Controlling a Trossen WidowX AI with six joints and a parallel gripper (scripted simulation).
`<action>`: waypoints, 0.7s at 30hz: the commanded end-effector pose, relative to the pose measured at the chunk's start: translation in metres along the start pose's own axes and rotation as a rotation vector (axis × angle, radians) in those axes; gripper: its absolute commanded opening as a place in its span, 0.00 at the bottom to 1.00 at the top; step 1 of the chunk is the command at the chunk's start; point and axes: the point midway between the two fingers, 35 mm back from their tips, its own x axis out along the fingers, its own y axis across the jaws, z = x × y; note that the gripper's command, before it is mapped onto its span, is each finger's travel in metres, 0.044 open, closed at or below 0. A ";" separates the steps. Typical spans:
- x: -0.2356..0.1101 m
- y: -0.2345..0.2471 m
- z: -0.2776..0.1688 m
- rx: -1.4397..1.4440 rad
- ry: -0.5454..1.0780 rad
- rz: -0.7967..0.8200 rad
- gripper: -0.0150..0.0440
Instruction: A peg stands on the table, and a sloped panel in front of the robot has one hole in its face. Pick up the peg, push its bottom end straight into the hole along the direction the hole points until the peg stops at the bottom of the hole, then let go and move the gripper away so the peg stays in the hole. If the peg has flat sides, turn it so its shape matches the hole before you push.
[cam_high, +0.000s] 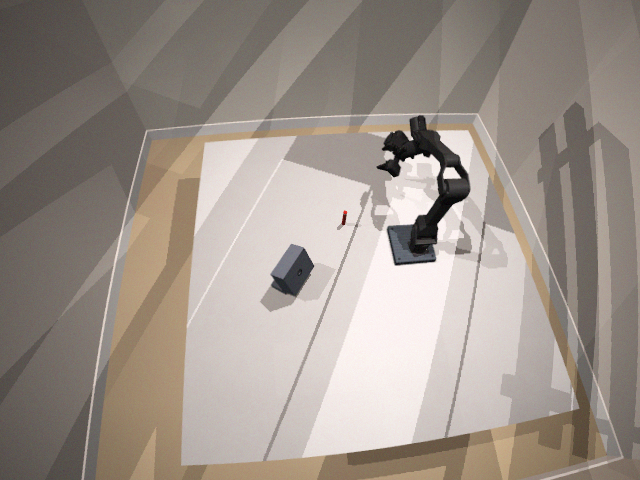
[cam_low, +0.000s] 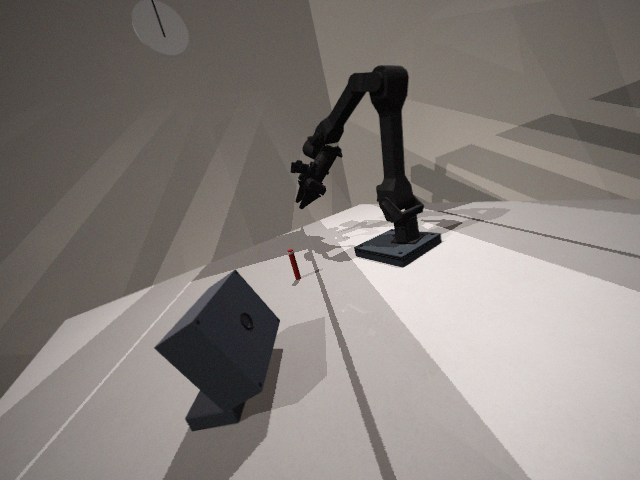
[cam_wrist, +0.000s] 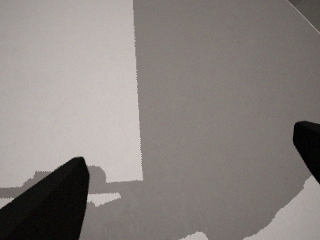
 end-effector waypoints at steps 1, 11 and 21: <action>0.009 0.010 0.009 -0.006 0.024 0.035 1.00; 0.027 0.038 0.023 -0.030 0.087 0.120 1.00; 0.043 0.065 0.033 -0.077 0.167 0.192 1.00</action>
